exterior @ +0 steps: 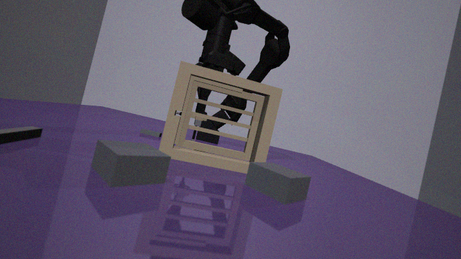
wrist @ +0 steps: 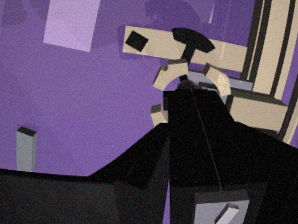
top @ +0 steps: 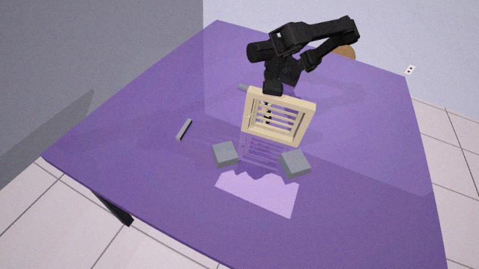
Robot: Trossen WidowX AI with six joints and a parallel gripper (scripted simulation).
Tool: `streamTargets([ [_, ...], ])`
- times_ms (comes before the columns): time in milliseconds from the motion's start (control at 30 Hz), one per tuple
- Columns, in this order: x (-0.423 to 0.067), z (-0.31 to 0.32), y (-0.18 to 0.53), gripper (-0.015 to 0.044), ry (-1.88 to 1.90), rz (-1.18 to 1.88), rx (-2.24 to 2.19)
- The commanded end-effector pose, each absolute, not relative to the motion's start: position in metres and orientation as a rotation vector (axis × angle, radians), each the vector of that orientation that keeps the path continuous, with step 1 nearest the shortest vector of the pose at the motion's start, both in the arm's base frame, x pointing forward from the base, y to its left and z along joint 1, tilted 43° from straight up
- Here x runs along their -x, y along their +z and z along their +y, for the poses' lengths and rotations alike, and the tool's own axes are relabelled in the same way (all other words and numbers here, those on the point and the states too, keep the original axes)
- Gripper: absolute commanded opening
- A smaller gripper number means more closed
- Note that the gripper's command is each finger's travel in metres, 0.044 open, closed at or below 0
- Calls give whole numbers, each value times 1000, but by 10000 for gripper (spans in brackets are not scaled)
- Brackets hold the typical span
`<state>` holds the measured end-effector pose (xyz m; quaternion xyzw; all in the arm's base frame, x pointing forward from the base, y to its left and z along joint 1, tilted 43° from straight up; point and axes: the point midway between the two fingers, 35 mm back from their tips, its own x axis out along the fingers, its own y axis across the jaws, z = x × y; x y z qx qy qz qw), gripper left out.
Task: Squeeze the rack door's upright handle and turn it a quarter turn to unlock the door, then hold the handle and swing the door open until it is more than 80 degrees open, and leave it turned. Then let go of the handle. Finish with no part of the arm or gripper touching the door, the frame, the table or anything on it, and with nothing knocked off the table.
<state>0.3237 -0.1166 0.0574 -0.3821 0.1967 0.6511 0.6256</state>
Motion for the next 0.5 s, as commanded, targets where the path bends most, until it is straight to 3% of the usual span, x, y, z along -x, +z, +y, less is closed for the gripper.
streamTargets([
  [0, -324, -116, 57, 25, 1494, 449, 874],
  [467, -314, -113, 59, 25, 1400, 626, 671],
])
